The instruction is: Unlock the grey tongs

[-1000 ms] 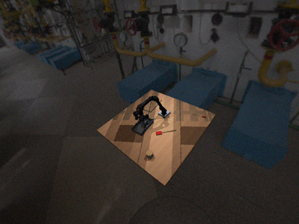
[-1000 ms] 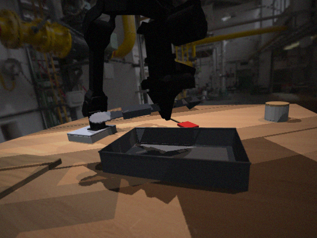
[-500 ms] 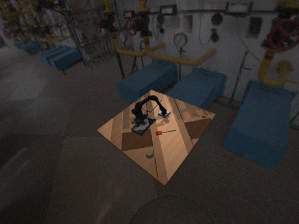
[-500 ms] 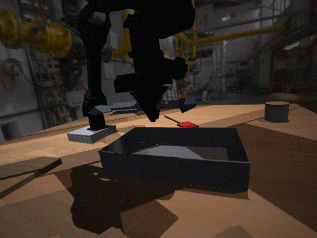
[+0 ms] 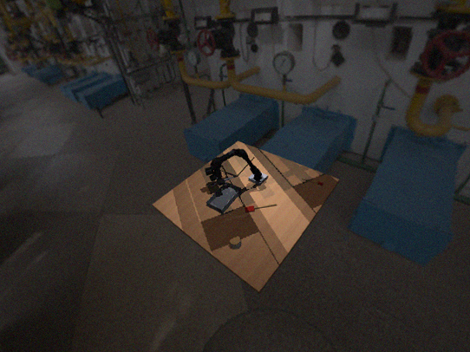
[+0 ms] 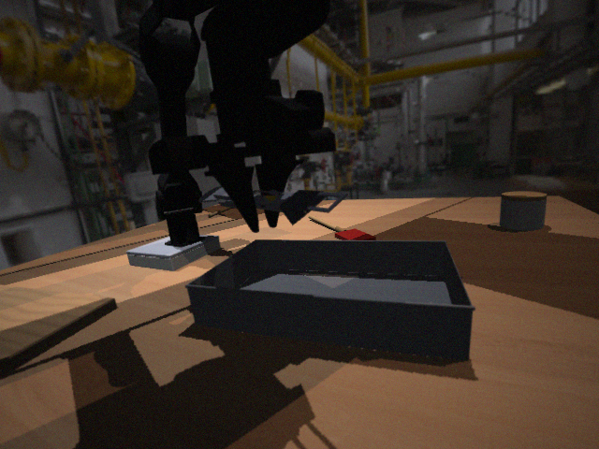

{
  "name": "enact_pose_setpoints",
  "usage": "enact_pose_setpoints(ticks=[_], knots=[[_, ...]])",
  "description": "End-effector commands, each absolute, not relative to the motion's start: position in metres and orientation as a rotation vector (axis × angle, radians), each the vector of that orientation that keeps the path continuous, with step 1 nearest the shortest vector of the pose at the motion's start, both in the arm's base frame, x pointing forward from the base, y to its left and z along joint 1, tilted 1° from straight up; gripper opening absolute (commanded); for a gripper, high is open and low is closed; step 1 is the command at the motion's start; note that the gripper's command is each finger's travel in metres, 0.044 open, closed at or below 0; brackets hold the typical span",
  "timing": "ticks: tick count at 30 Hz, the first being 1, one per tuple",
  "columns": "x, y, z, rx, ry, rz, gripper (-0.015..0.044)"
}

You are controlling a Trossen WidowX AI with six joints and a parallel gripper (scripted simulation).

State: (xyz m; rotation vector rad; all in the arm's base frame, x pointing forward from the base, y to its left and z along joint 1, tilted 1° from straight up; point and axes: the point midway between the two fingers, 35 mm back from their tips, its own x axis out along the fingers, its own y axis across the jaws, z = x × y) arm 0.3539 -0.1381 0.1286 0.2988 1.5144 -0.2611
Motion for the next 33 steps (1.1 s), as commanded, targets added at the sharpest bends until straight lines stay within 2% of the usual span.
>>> enact_pose_setpoints(ticks=[1, 17, 33], knots=[[0.350, -0.151, 0.132, 0.442, 1.488, -0.411, -0.0150], [0.333, -0.189, 0.139, 0.954, 1.327, -0.915, -0.0150], [0.311, -0.225, 0.146, 1.443, 1.028, -1.399, -0.0150]])
